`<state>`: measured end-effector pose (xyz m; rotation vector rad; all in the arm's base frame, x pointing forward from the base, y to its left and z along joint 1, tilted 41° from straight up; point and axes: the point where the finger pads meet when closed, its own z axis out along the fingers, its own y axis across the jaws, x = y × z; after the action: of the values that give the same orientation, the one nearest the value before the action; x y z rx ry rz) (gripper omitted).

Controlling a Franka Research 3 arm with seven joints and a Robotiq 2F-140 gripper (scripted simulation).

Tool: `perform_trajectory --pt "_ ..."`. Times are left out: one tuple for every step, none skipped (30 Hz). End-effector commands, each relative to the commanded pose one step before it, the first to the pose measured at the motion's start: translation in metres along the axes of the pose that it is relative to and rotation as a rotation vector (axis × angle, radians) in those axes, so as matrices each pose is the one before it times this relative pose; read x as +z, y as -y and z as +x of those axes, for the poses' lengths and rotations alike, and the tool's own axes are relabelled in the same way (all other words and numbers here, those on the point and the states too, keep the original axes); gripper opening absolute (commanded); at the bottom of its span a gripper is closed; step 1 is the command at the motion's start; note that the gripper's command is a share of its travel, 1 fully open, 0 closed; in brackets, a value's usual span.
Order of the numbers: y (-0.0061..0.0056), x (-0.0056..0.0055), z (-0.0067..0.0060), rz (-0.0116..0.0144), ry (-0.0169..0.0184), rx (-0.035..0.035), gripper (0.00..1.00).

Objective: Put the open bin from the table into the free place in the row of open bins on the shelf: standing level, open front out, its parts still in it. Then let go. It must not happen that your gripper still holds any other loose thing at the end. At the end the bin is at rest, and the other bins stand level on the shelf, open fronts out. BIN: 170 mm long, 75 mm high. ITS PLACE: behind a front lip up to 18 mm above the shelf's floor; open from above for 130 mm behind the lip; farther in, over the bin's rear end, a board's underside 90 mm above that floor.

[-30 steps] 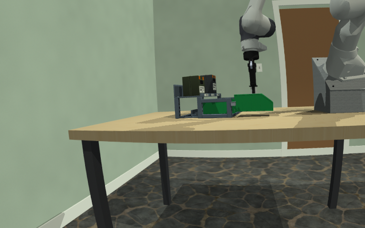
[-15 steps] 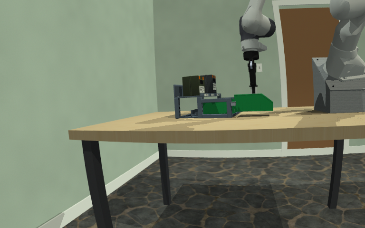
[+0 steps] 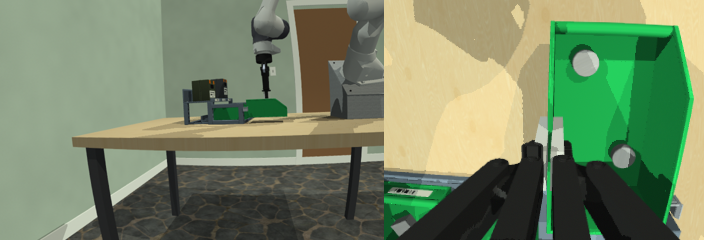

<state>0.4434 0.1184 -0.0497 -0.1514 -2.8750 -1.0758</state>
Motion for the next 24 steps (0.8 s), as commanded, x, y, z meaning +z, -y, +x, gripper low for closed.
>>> perform_trajectory --pt "-0.00045 -0.00072 -0.00082 -0.00131 -0.01301 0.00748 0.0" --pt "0.0 -0.00016 -0.00023 -0.00002 -0.00576 0.00003 0.0" --pt "0.00004 -0.0002 -0.00023 0.00011 -0.00659 0.00008 0.0" --pt "-0.00004 -0.00018 -0.00031 -0.00016 -0.00692 -0.00001 0.0" --pt "-0.00009 -0.00018 -0.00036 -0.00031 -0.00725 -0.00006 0.0" --pt "-0.00003 -0.00021 -0.00033 -0.00014 -0.00773 0.0 0.0" --pt "0.00003 -0.00024 -0.0003 0.00005 -0.00809 0.00008 0.0" --pt "-0.00001 -0.00023 -0.00032 -0.00007 -0.00801 0.00003 0.0" --pt "-0.0001 -0.0002 -0.00037 -0.00034 -0.00767 -0.00007 0.0" --pt "-0.00004 -0.00022 -0.00032 -0.00015 -0.0076 0.0 0.0" --pt "0.00002 -0.00023 -0.00027 0.00002 -0.00739 0.00006 0.0" --pt "0.00004 -0.00023 -0.00024 0.00008 -0.00697 0.00008 0.0" --pt "0.0 0.0 0.0 0.0 0.0 0.0 0.0" --pt "0.0 0.0 0.0 0.0 0.0 0.0 0.0" --pt "-0.00009 -0.00016 -0.0003 -0.00031 -0.00606 -0.00008 0.0" --pt "-0.00005 -0.00016 -0.00025 -0.00019 -0.00551 -0.00003 0.0" --pt "-0.00002 -0.00015 -0.0002 -0.00009 -0.00488 0.0 0.0" --pt "0.0 -0.00013 -0.00016 -0.00002 -0.00418 0.00002 0.0" --pt "0.00001 -0.00011 -0.00012 0.00002 -0.00344 0.00003 0.0" --pt "0.00002 -0.00009 -0.00009 0.00004 -0.00269 0.00004 0.0" --pt "0.00002 -0.00007 -0.00006 0.00004 -0.00195 0.00003 0.0" --pt "0.00001 -0.00005 -0.00004 0.00003 -0.00128 0.00002 0.0" --pt "0.00001 -0.00003 -0.00002 0.00002 -0.00071 0.00001 0.0" --pt "0.0 -0.00001 -0.00001 0.00001 -0.00028 0.00001 0.0"
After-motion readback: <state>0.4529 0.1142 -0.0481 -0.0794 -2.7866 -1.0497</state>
